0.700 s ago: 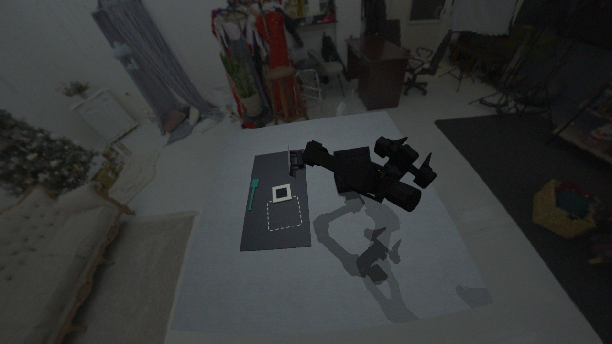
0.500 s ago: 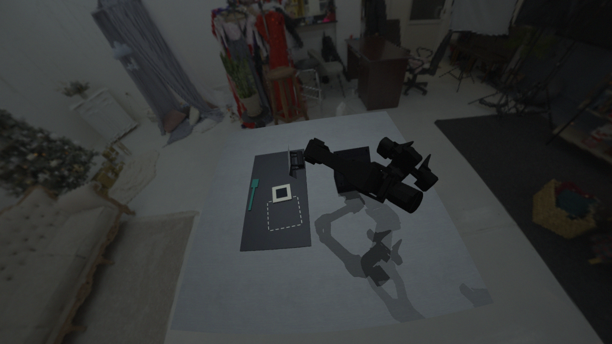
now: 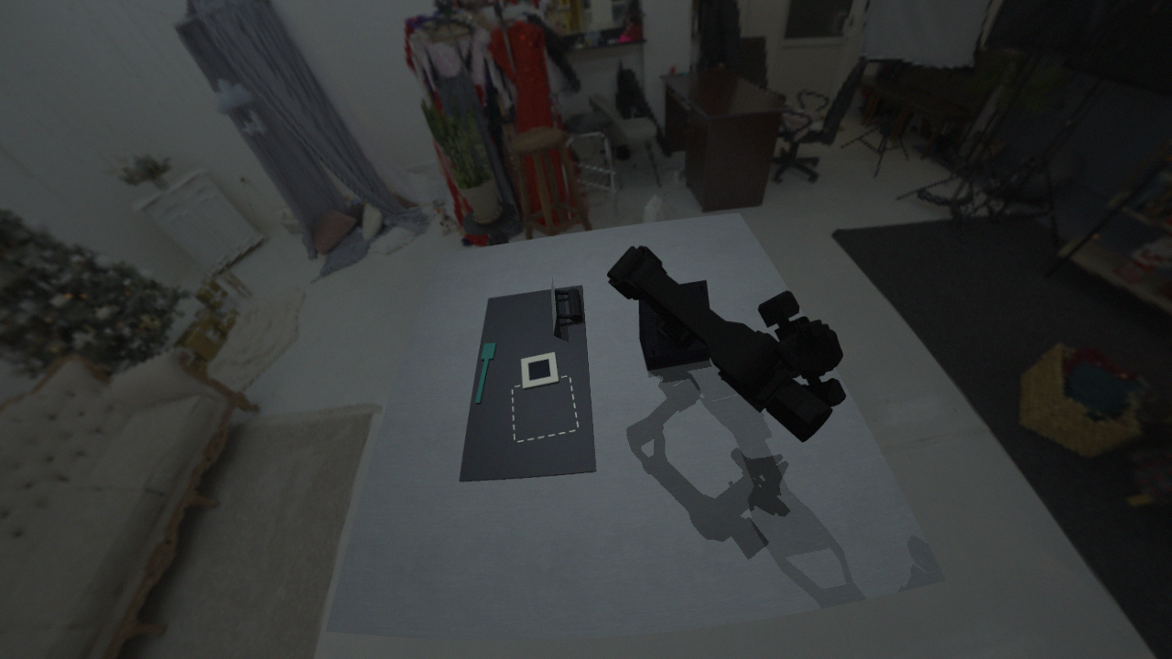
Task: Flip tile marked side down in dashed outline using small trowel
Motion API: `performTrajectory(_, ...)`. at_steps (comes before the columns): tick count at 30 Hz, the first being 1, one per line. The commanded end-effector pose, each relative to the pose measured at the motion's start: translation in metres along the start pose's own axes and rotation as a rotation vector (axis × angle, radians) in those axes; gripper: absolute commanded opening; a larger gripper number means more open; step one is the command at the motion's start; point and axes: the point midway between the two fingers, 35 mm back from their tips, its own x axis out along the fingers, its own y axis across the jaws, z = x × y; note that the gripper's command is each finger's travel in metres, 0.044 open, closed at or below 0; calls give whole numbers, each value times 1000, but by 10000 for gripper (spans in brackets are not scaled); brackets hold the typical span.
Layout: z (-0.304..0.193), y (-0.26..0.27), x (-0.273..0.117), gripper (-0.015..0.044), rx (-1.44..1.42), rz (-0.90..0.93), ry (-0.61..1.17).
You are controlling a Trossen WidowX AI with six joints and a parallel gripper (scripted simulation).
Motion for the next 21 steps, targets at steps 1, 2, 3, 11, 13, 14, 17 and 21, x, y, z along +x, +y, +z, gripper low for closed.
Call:
performTrajectory(1, -11, -18, 4, 100, 83, -46, 38)
performTrajectory(2, -14, -24, 4, 100, 107, -61, 48)
performTrajectory(3, -17, -29, 4, 100, 130, -76, 58)
performTrajectory(11, -46, -70, 1, 100, 315, -205, 128)
performTrajectory(13, -54, -80, -2, 100, 358, -240, 146)
performTrajectory(14, -59, -85, -3, 100, 380, -258, 155)
performTrajectory(17, -72, -98, -9, 100, 445, -312, 180)
performTrajectory(21, -91, -114, -18, 100, 531, -382, 210)
